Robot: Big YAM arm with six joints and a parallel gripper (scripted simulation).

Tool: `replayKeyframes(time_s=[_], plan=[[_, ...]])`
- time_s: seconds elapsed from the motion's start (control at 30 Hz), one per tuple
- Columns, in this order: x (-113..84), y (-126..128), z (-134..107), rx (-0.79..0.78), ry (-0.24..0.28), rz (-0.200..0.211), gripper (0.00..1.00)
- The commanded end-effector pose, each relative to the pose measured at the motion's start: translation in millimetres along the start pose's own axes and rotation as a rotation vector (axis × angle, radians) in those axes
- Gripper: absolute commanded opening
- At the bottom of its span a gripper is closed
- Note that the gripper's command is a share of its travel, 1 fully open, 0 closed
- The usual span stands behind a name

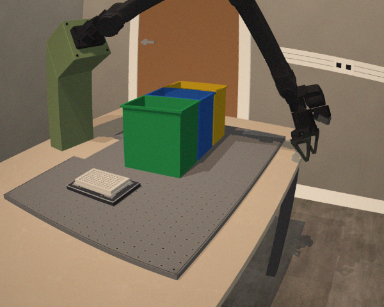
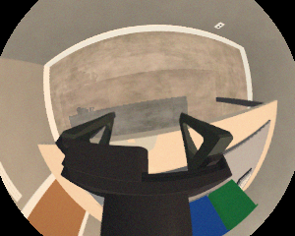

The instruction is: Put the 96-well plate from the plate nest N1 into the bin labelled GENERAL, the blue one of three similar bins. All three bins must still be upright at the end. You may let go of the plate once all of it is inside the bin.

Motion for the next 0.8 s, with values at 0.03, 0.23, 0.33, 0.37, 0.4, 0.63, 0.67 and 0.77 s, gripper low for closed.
replayKeyframes(time_s=[0.03, 0.23, 0.33, 0.37, 0.4, 0.63, 0.67, 0.77], plan=[[-7.2, -34.3, 35.2, -0.016, 0.016, -0.009, 1.00], [-7.1, -51.8, 30.7, -0.046, 0.094, -0.001, 1.00], [-7.6, -64.0, 4.0, -0.085, 0.122, 0.001, 1.00], [-7.2, -68.1, 6.2, -0.070, 0.100, 0.000, 1.00], [-7.3, -72.4, 3.7, -0.070, 0.100, 0.000, 1.00], [-12.1, -101.7, -14.4, -0.131, 0.226, 0.014, 1.00], [-12.1, -101.7, -14.4, -0.131, 0.226, 0.014, 1.00], [-13.2, -108.9, 0.9, -0.128, 0.240, 0.020, 1.00]])
Point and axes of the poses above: the point where the finger pads meet when closed, its own x axis out along the fingers, its own y axis across the jaws, z = x × y, the point moved 5 cm from there along -x, back along the fingers, and after that the axes turned 6 degrees about -x, right-handed, at the moved point
